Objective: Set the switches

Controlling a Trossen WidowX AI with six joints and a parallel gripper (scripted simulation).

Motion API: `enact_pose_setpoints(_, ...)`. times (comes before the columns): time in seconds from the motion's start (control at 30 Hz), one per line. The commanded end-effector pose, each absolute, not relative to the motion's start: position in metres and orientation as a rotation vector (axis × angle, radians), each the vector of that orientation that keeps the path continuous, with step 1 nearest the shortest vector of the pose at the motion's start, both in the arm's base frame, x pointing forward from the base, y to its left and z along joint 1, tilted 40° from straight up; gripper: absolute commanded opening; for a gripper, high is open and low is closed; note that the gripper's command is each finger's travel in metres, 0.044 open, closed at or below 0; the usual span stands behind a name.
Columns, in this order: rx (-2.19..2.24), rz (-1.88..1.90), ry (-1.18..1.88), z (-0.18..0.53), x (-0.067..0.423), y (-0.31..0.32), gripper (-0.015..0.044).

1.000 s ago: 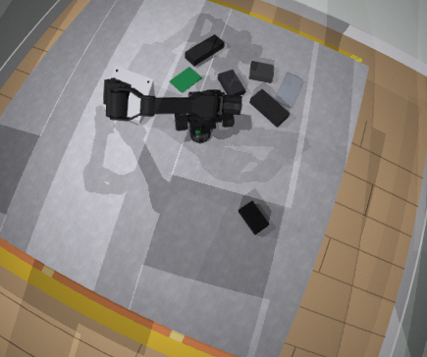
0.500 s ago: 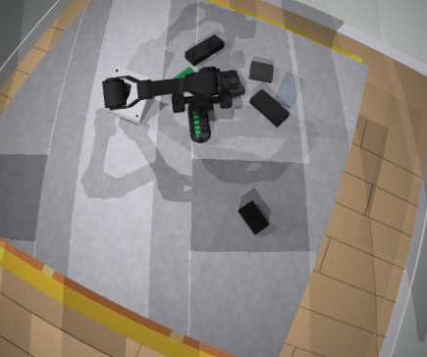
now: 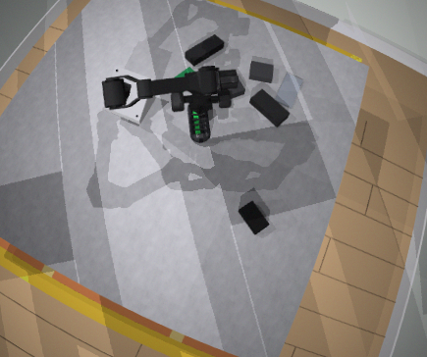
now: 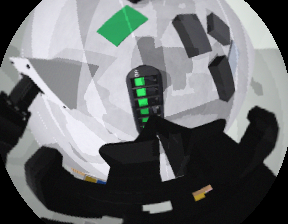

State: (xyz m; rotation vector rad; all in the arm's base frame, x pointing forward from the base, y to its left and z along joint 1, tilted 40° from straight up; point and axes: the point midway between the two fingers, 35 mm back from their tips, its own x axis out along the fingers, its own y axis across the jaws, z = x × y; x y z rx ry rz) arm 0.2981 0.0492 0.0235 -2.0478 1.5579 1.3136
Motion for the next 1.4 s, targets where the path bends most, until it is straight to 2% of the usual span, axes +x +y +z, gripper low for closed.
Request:
enact_pose_setpoints(0.0, -2.040, 1.311, 1.559, 0.023, 0.297, 0.050, 0.0000)
enact_pose_setpoints(0.43, -2.137, 1.237, 1.312, 0.015, 0.254, 0.011, 0.0000)
enact_pose_setpoints(1.37, -2.138, 1.236, 1.309, -0.018, 0.254, -0.018, 0.0000)
